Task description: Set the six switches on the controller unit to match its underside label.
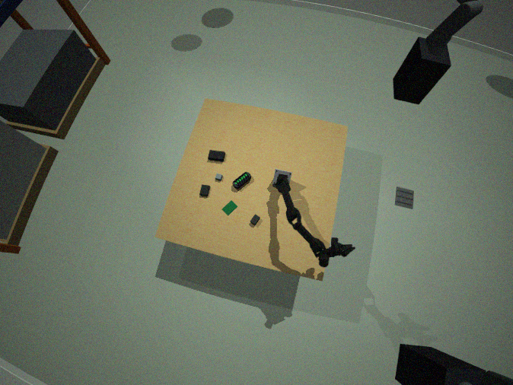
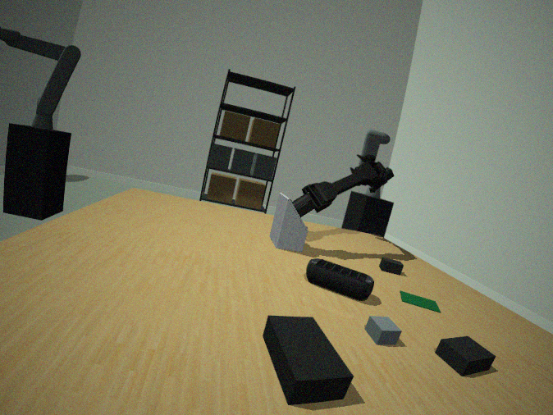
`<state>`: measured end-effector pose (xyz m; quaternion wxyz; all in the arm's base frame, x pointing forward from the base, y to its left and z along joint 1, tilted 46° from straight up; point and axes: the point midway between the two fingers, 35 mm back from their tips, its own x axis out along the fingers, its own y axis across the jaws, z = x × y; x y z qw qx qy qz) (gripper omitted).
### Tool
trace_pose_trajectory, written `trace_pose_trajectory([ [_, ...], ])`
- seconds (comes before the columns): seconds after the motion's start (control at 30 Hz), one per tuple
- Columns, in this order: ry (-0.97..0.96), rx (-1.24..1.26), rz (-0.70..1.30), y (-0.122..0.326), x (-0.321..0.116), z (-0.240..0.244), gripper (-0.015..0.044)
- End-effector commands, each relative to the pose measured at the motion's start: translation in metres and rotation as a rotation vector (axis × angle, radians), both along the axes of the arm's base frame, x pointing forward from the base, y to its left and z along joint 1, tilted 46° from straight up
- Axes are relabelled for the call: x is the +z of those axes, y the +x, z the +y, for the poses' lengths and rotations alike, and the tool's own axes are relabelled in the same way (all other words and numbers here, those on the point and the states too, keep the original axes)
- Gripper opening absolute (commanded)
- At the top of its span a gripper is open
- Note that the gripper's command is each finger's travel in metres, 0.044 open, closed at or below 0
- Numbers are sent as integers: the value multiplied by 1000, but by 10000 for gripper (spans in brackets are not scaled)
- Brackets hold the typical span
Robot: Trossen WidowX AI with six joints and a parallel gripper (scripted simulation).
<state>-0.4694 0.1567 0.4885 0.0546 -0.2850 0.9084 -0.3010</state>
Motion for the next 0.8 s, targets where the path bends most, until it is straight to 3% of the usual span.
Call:
trace_pose_trajectory([
  [0.0, 0, 0, 0, 0, 0, 0, 374],
  [0.2, -69, -51, -47, 9, -2, 21, 216],
  [0.47, -516, -345, -242, 77, -17, 135, 6],
  [0.77, -1135, -653, -286, 197, -40, 237, 0],
])
